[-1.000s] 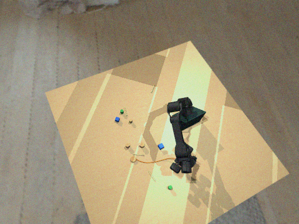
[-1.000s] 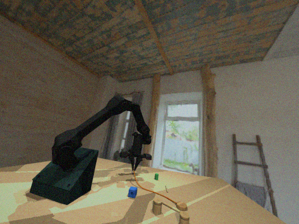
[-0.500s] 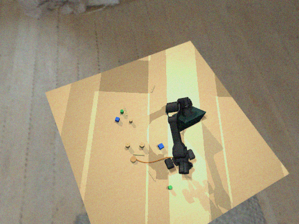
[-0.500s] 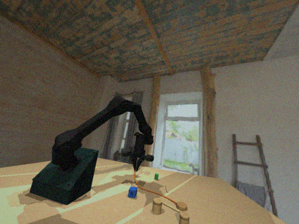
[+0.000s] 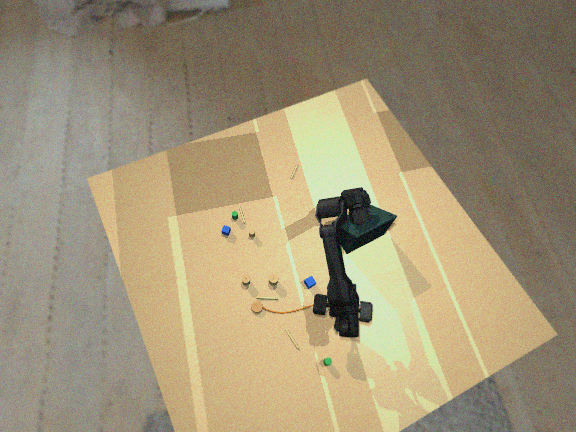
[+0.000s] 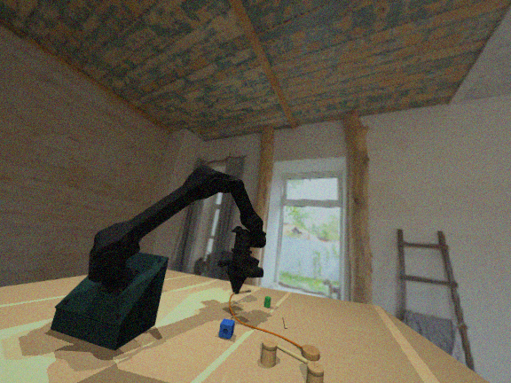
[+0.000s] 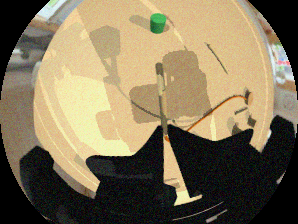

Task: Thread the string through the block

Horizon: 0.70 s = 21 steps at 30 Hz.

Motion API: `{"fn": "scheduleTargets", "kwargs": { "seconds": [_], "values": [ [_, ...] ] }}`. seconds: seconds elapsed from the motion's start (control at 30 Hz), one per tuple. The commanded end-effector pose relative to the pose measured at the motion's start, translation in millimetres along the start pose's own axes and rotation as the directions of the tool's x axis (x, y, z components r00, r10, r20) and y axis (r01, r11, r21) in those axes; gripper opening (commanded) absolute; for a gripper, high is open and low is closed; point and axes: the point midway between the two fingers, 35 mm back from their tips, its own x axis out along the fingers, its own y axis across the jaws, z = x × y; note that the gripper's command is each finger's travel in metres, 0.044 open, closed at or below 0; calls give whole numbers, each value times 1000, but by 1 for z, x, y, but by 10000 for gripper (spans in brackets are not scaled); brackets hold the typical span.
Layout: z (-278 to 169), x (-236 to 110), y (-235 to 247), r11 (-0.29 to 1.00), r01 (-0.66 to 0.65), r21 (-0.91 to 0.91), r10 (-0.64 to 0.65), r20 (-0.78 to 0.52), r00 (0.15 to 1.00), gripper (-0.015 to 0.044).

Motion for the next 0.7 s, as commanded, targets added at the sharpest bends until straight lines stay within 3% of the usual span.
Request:
{"fn": "scheduleTargets", "kwargs": {
  "seconds": [0.0, 0.33, 0.67],
  "values": [
    [4, -2, -5, 986, 1, 165, -3, 7, 1000, 0],
    [8, -2, -14, 860, -2, 510, -2, 7, 1000, 0],
    [11, -2, -23, 619, -4, 785, -3, 8, 1000, 0]
  ]
}}
